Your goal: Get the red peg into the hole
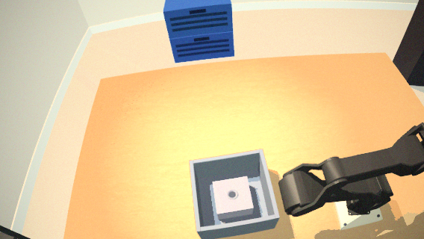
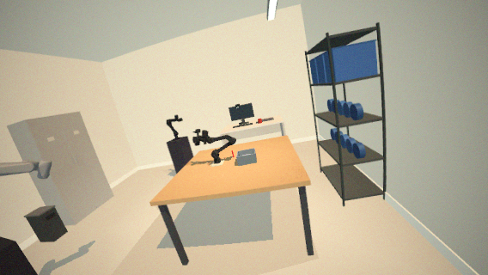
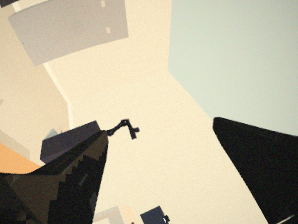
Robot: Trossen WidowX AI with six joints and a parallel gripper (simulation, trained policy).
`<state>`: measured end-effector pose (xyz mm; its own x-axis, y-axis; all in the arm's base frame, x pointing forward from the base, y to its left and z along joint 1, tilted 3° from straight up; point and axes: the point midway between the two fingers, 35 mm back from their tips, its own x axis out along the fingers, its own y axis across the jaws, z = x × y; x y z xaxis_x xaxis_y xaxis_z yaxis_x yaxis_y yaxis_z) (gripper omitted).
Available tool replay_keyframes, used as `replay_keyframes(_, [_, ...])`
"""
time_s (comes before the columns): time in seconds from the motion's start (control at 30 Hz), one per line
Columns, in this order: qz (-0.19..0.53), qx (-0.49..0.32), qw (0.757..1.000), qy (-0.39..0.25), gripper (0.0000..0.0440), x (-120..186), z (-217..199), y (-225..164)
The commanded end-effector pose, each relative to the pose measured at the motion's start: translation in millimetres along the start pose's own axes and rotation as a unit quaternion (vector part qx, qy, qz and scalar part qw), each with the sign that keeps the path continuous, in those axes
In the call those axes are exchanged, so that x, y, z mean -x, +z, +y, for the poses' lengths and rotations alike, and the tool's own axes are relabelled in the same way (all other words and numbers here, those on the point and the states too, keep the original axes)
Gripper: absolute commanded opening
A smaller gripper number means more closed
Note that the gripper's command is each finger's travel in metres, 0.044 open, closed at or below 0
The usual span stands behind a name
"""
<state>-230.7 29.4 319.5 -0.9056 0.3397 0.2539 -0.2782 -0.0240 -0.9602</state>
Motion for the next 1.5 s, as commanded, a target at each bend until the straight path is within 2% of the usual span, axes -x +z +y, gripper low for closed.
replay_keyframes(0.0, [-0.006,0.003,1.0,0.004,0.042,0,2,3])
replay_keyframes(0.07, [-0.026,0.001,0.999,0.021,0.044,3,10,13])
replay_keyframes(0.33, [-0.114,-0.058,0.986,0.105,0.044,21,41,63])
replay_keyframes(0.67, [-0.217,-0.12,0.944,0.217,0.044,68,68,122])
replay_keyframes(0.87, [-0.275,-0.146,0.906,0.287,0.044,109,80,152])
replay_keyframes(1.1, [-0.336,-0.161,0.851,0.37,0.044,166,87,175])
replay_keyframes(1.47, [-0.413,-0.156,0.754,0.487,0.044,260,84,182])
